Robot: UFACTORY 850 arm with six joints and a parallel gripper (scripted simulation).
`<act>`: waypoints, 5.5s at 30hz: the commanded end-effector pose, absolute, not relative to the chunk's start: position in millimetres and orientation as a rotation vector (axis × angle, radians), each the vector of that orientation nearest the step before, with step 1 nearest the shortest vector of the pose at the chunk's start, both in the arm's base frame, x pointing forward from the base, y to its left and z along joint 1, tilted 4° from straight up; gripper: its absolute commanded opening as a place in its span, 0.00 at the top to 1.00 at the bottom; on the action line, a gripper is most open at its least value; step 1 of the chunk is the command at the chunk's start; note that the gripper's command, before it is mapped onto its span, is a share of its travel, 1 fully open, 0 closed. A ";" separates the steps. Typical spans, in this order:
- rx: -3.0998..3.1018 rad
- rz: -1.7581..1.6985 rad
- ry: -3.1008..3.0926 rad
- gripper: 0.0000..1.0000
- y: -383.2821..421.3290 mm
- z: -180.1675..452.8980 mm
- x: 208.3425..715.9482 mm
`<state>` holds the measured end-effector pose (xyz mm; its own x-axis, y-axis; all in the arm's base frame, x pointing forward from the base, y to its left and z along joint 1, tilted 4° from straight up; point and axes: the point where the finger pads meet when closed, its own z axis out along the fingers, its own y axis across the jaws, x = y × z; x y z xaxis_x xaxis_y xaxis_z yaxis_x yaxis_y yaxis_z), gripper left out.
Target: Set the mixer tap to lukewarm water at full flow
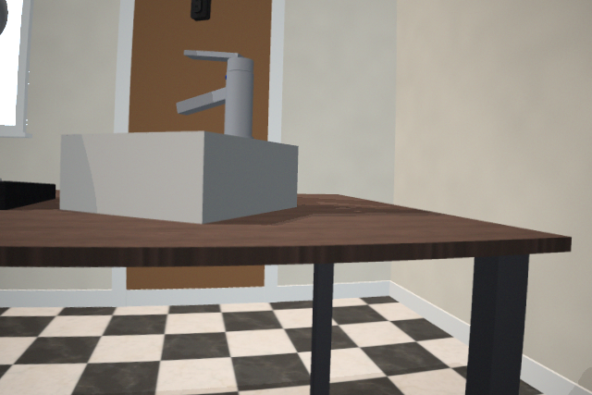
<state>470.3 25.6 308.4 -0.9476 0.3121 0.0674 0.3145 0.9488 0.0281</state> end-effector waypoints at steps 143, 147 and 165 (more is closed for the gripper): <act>-0.489 -0.060 -3.042 0.26 28.1 256.6 469.3; -0.489 -0.060 -3.042 0.26 28.1 256.6 469.3; -0.489 -0.060 -3.042 0.26 28.2 254.8 469.2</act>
